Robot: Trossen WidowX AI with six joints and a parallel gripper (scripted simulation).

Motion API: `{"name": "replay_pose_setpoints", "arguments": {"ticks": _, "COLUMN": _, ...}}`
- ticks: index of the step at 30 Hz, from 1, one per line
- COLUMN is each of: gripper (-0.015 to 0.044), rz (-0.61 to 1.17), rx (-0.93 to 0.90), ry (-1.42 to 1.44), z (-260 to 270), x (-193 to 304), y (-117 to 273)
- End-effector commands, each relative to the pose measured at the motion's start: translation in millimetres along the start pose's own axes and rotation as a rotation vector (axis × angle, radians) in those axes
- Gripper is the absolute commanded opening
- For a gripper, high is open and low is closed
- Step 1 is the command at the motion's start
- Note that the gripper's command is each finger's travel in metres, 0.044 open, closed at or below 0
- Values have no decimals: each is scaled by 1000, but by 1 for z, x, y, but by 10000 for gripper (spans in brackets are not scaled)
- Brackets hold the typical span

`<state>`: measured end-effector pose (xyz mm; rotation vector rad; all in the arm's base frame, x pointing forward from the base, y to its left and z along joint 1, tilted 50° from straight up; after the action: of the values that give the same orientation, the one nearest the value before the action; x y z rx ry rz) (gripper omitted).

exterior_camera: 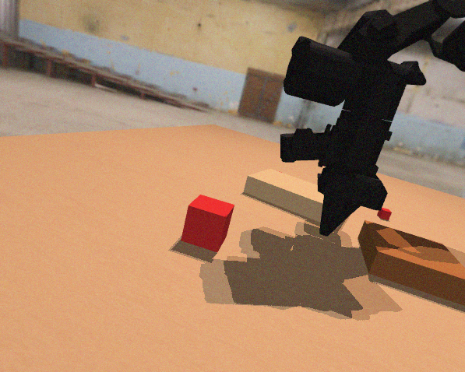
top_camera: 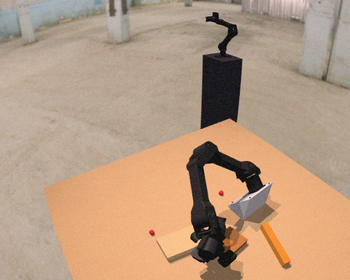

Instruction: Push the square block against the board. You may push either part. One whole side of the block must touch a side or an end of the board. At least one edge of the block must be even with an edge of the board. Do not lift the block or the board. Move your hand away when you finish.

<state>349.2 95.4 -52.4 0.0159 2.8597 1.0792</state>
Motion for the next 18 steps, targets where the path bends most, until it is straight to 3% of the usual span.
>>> {"name": "replay_pose_setpoints", "arguments": {"ticks": 1, "gripper": 0, "rz": 0, "rx": 0, "ry": 1, "z": 0, "x": 0, "y": 3}}
{"name": "replay_pose_setpoints", "arguments": {"ticks": 5, "gripper": 0, "rz": 3, "rx": 6, "ry": 9, "z": 2, "x": 0, "y": 50}}
{"name": "replay_pose_setpoints", "arguments": {"ticks": 11, "gripper": 0, "rz": 3, "rx": 6, "ry": 10, "z": 3, "x": 2, "y": 53}}
{"name": "replay_pose_setpoints", "arguments": {"ticks": 18, "gripper": 0, "rz": 4, "rx": -15, "ry": 17, "z": 23, "x": 96, "y": 63}}
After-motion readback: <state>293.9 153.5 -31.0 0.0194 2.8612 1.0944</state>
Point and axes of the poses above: the point midway between the two fingers, 35 mm back from their tips, its own y axis back along the fingers, its own z axis across the jaws, x = y × z, the point moved 8 cm from there along y, back along the fingers, and after that the axes turned 9 degrees about -y, right-handed, at the moved point
